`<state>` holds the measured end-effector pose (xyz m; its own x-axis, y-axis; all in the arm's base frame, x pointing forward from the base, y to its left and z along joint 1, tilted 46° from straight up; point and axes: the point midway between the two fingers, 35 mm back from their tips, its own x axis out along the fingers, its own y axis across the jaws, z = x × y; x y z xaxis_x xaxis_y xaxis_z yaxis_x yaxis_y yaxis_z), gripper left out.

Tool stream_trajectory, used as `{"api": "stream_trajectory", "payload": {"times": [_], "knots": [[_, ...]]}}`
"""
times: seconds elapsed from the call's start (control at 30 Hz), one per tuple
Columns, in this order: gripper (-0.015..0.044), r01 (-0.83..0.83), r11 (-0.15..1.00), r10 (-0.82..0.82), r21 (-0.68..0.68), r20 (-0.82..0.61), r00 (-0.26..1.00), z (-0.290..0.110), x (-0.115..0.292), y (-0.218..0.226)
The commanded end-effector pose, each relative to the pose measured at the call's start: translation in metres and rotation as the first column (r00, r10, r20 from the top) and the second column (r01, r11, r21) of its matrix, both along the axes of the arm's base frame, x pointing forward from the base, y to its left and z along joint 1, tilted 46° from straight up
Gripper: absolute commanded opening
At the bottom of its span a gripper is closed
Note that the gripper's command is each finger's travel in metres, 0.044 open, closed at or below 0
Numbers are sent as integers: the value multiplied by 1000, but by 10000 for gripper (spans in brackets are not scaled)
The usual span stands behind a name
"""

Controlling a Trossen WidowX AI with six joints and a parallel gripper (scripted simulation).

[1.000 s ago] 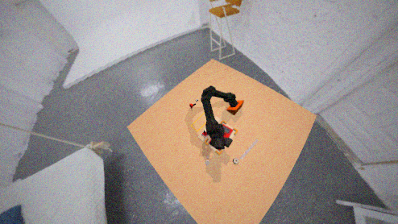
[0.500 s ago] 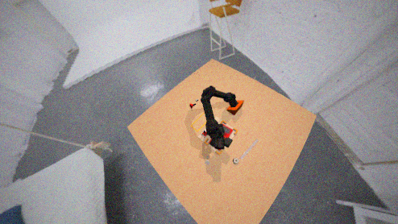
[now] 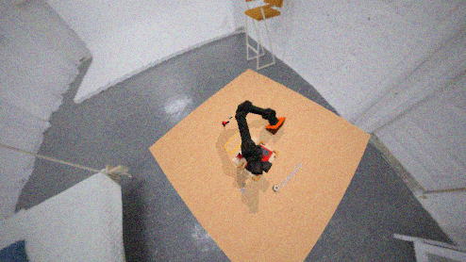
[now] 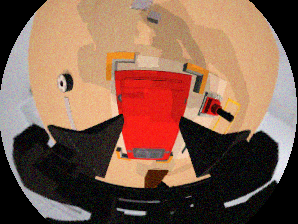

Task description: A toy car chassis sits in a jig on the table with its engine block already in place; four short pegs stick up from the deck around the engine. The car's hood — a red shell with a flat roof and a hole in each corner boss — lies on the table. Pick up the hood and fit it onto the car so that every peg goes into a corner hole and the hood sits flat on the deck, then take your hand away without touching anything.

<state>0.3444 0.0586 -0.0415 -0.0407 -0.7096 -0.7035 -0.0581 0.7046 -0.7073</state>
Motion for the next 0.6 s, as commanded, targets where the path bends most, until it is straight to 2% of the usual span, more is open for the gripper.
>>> {"api": "stream_trajectory", "payload": {"times": [0.0,0.13,0.37,0.57], "knots": [[440,0,1000,0,0,0,1000,0,0,0],[440,-1,1000,1,0,1,1000,7,1,8],[440,-5,1000,5,-2,4,1000,49,2,51],[440,-5,1000,5,-2,4,1000,50,2,52]]}}
